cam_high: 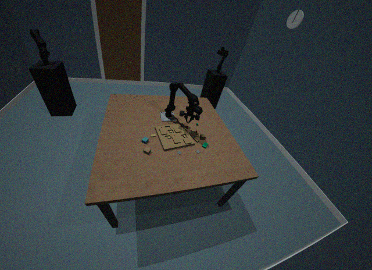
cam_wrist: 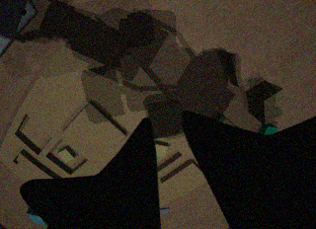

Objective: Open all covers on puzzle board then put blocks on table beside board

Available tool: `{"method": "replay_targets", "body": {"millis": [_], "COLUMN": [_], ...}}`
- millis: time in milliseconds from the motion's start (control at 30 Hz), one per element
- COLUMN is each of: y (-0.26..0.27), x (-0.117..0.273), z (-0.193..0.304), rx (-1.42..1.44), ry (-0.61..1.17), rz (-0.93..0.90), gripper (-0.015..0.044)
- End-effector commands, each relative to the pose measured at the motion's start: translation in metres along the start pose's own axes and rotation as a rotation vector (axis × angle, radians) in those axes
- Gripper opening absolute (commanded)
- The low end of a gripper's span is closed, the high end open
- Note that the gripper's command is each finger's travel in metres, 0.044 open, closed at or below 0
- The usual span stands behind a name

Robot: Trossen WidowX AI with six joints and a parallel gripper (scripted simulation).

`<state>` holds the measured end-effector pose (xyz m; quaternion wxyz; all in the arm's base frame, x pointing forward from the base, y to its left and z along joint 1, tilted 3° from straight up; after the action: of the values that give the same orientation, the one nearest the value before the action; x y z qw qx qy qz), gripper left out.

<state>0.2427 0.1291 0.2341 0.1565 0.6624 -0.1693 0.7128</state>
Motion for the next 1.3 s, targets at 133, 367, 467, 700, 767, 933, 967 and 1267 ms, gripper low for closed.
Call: {"method": "replay_targets", "body": {"millis": [133, 367, 467, 700, 767, 933, 967, 1267], "y": [-0.023, -0.042, -0.049, -0.059, -0.059, -0.061, -0.061, -0.063], "x": [-0.001, -0.002, -0.002, -0.003, -0.006, -0.015, -0.016, -0.031], "z": [-0.016, -0.035, -0.043, -0.055, -0.055, -0.054, -0.054, -0.054], "rx": [-0.005, -0.005, -0.005, -0.005, -0.005, -0.005, -0.005, -0.005], "ry": [0.002, 0.001, 0.001, 0.001, 0.001, 0.001, 0.001, 0.001], "rz": [0.000, 0.002, 0.003, 0.005, 0.005, 0.005, 0.005, 0.005], "gripper": [0.0080, 0.0080, 0.0080, 0.0080, 0.0080, 0.0080, 0.0080, 0.0080]}}
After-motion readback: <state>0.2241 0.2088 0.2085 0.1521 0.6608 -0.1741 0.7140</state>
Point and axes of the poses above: the point midway between the two fingers, 35 mm back from their tips, its own x axis back along the fingers, its own y axis across the jaws, z = x × y, the point moved 8 cm from there along x, back along the fingers, and after that the axes turned 2 degrees about -x, right-handed, at the moved point
